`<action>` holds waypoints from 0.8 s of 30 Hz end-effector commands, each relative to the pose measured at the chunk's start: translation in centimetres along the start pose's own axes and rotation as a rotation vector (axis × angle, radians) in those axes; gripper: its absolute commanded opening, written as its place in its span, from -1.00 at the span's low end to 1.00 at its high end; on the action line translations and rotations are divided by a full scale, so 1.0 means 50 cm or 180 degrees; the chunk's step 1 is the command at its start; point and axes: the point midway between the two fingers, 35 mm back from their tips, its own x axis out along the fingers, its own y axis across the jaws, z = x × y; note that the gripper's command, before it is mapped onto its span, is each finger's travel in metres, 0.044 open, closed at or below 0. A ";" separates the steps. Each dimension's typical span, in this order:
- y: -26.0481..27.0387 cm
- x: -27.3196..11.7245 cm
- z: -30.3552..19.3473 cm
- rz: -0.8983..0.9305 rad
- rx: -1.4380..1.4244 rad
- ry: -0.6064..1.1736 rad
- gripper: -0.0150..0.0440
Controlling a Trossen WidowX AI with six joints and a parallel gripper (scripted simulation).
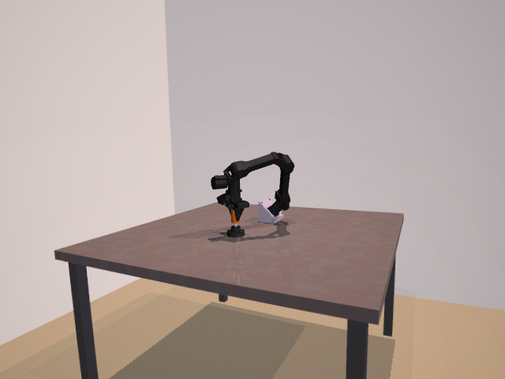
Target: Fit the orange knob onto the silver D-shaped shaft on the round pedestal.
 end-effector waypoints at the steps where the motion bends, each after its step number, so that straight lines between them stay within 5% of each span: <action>1: 0.004 -0.009 0.010 0.0003 -0.0181 -0.0040 -0.49; 24: 0.004 -0.006 0.008 0.0003 -0.0212 -0.0040 -0.49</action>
